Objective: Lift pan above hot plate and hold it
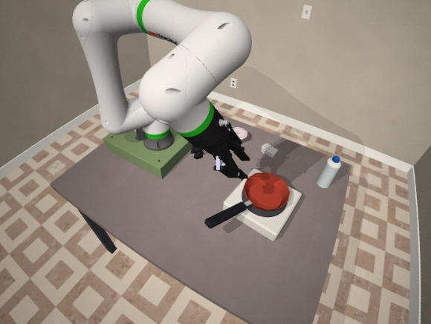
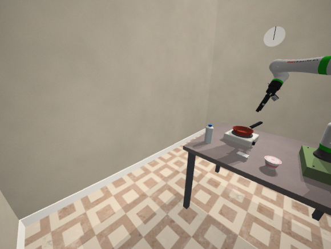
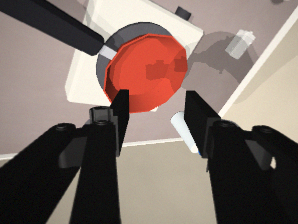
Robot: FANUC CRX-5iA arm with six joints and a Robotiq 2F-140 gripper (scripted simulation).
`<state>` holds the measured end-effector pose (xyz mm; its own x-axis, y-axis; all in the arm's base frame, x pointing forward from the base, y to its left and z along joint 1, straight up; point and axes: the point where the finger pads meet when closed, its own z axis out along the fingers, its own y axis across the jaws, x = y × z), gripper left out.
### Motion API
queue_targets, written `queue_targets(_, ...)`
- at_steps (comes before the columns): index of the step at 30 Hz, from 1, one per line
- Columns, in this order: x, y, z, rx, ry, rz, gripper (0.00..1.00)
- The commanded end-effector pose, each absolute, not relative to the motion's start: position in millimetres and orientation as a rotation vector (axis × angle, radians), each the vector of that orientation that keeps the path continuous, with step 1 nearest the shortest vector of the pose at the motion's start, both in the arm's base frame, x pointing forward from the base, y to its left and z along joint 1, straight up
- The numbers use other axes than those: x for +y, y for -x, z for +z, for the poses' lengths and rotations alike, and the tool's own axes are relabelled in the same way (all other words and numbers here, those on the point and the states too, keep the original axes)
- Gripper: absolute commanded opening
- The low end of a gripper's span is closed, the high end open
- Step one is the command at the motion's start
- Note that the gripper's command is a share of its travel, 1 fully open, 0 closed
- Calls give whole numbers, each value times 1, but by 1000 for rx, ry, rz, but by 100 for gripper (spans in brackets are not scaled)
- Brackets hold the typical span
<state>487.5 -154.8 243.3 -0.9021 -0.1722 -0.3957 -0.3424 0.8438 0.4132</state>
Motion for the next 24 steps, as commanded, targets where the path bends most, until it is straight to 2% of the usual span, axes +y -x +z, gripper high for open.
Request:
queue_targets(1,-165,-454,222,2652,190,807,41)
queue_targets(13,-168,-388,187,2483,-295,1066,41)
queue_targets(24,-162,-353,174,2227,-672,1232,41)
